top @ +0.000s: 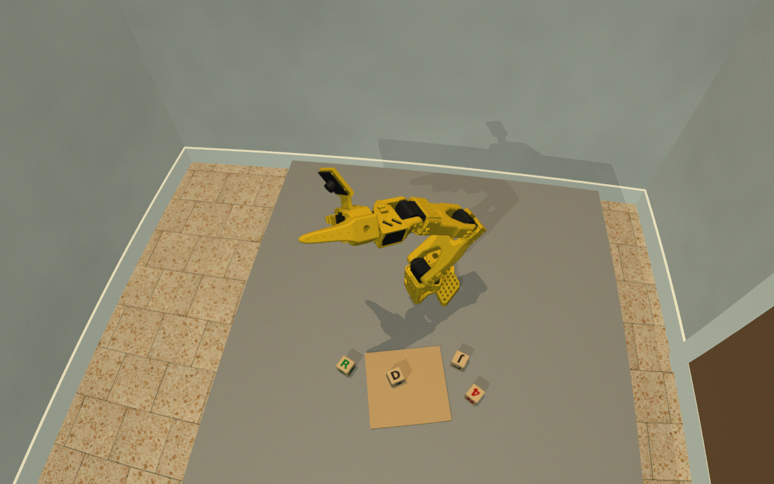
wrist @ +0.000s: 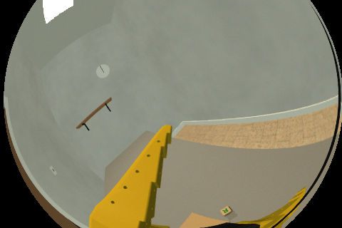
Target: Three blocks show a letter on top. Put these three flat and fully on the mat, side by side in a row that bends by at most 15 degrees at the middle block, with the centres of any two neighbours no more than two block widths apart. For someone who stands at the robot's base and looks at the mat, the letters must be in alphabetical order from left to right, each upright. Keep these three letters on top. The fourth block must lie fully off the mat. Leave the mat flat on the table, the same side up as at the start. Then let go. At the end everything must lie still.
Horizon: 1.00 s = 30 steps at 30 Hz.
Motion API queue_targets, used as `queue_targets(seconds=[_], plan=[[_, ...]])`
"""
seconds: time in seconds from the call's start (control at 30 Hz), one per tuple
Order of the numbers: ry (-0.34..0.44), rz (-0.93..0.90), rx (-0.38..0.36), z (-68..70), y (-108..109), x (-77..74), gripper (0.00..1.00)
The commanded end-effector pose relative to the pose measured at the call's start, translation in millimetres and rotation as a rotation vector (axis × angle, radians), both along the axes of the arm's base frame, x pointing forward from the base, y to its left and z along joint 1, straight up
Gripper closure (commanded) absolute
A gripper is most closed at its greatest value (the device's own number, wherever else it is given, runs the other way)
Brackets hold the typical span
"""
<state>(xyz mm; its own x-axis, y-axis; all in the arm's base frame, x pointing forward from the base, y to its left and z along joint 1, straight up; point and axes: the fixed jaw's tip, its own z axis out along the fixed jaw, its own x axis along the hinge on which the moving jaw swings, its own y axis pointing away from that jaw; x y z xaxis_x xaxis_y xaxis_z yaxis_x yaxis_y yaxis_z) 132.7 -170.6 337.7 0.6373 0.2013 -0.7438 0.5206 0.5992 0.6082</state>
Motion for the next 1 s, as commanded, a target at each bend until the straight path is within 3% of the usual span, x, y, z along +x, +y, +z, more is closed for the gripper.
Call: queue_targets(seconds=[0.0, 0.3, 0.6, 0.97], plan=[[0.023, 0.023, -0.01, 1.3, 6, 3.4, 0.0], [0.043, 0.032, 0.0, -2.0, 7, 6.1, 0.0], [0.143, 0.082, 0.043, -18.5, 12, 18.6, 0.0], [0.186, 0.104, 0.059, -25.6, 15, 23.6, 0.0]])
